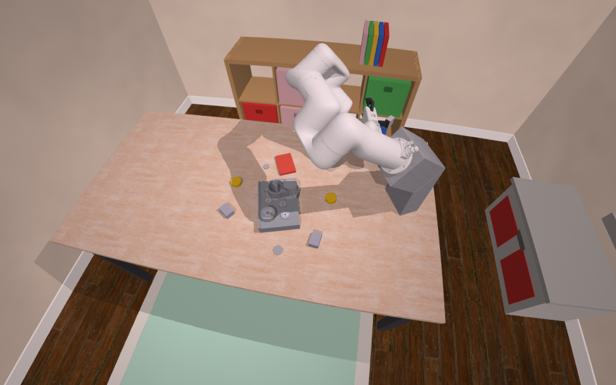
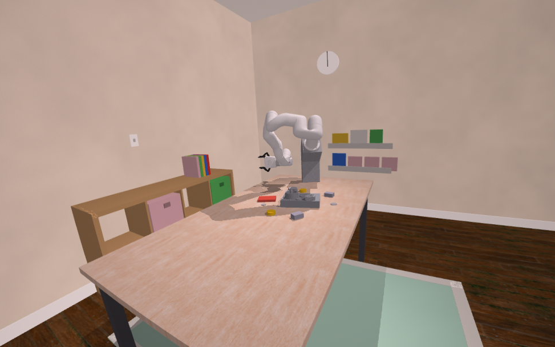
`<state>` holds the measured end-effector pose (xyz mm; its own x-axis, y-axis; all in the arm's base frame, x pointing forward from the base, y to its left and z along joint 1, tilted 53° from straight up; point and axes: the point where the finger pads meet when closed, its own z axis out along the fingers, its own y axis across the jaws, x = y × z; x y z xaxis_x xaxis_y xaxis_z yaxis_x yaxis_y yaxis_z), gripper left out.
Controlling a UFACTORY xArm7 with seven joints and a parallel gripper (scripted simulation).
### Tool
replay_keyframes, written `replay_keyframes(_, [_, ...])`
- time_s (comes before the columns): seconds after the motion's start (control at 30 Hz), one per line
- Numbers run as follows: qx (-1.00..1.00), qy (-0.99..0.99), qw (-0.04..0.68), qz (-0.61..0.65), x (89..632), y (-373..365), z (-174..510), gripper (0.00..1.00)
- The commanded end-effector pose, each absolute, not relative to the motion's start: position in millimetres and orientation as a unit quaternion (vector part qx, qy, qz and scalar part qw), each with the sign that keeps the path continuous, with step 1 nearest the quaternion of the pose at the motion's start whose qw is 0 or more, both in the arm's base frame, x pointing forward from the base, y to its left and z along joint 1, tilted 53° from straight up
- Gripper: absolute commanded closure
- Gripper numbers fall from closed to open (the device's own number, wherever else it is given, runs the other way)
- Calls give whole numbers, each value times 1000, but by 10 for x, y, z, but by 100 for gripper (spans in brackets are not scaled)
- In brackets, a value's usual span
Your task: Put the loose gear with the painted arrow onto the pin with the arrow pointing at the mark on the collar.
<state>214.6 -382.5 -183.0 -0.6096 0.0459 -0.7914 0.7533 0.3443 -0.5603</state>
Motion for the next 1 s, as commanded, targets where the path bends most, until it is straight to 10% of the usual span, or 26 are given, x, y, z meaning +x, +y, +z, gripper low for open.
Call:
replay_keyframes(0.0, [270, 741, 349, -507, 2129, -3837, -1827, 0])
replay_keyframes(0.97, [301, 731, 336, -512, 2068, -3817, -1843, 0])
